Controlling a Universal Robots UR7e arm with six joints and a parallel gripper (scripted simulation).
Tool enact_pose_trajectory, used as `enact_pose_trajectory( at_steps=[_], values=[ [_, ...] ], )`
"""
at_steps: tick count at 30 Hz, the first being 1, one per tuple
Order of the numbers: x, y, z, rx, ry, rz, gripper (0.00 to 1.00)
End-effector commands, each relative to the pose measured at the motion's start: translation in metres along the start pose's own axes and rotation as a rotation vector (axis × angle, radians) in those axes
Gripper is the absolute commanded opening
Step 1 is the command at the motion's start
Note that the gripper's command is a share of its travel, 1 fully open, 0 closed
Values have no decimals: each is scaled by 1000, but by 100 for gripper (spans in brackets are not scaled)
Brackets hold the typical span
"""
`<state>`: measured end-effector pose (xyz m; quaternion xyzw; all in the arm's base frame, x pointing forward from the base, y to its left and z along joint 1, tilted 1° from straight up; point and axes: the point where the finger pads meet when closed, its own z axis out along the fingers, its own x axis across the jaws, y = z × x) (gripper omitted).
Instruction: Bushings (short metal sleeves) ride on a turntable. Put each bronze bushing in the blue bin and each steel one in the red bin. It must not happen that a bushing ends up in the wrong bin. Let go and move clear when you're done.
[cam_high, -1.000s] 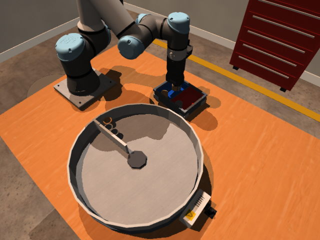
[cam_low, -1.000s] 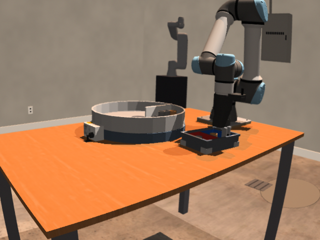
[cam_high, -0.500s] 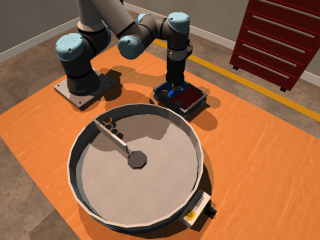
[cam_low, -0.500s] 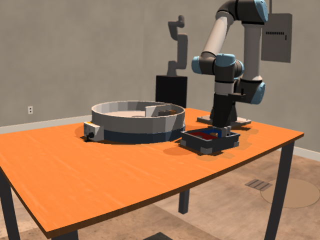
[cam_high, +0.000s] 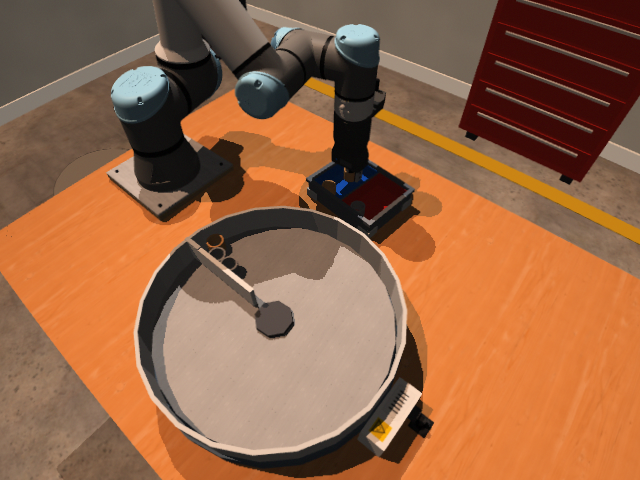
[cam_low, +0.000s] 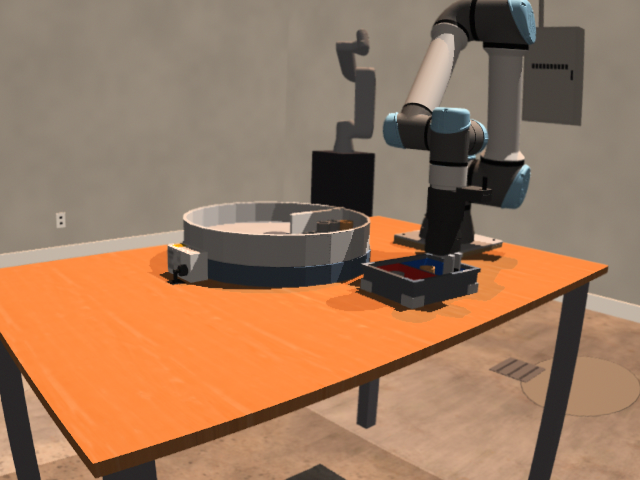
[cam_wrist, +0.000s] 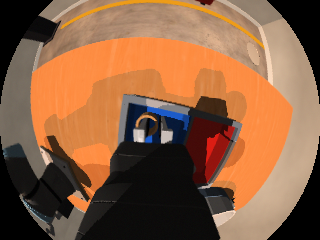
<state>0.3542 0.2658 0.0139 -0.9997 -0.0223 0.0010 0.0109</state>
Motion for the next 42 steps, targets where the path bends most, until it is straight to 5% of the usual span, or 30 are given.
enact_pose_trajectory(
  at_steps=[1, 42],
  values=[
    [0, 0, 0, 0, 1, 0, 42],
    [2, 0, -5, 0, 1, 0, 42]
  ],
)
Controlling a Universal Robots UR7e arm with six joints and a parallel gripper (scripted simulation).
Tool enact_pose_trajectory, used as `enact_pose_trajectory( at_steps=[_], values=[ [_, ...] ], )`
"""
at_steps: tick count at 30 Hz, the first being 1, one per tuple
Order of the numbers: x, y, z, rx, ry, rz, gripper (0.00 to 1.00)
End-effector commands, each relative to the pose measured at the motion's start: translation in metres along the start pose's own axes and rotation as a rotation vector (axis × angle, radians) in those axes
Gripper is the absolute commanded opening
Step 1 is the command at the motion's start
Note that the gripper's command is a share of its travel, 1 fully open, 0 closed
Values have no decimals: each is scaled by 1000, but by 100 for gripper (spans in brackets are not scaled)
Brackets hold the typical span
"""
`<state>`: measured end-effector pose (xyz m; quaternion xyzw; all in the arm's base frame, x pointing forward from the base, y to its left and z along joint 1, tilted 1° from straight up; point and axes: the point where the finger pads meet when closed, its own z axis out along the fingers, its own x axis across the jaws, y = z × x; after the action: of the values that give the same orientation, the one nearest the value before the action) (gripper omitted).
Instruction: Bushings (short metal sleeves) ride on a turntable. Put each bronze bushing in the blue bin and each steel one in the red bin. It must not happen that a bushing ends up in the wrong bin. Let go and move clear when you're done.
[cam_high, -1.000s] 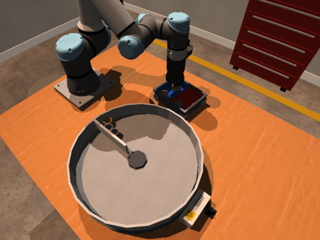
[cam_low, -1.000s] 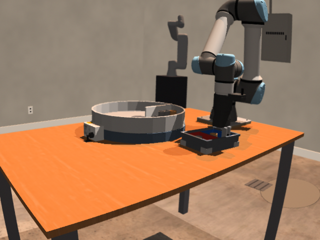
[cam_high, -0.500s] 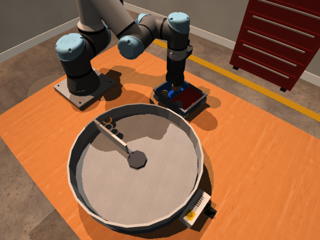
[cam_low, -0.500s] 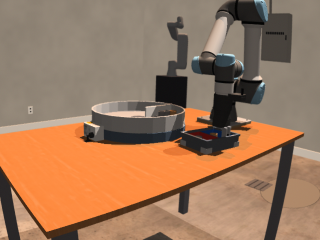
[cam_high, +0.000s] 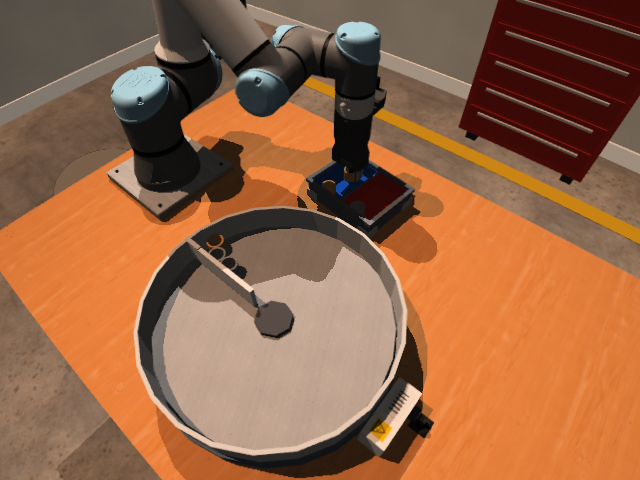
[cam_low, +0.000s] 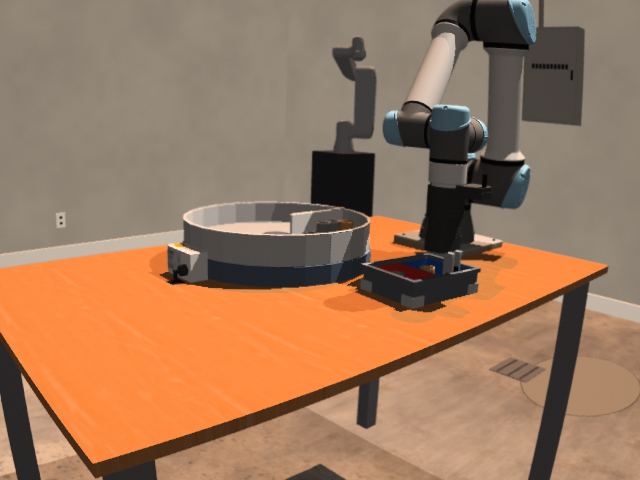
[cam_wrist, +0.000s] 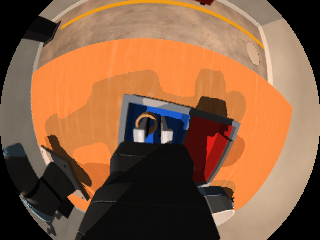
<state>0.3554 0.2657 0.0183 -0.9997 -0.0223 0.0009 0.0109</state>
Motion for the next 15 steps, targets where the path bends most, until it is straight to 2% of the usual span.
enact_pose_trajectory(
  at_steps=[1, 15],
  values=[
    [1, 0, -1, 0, 1, 0, 42],
    [1, 0, -6, 0, 1, 0, 42]
  ],
)
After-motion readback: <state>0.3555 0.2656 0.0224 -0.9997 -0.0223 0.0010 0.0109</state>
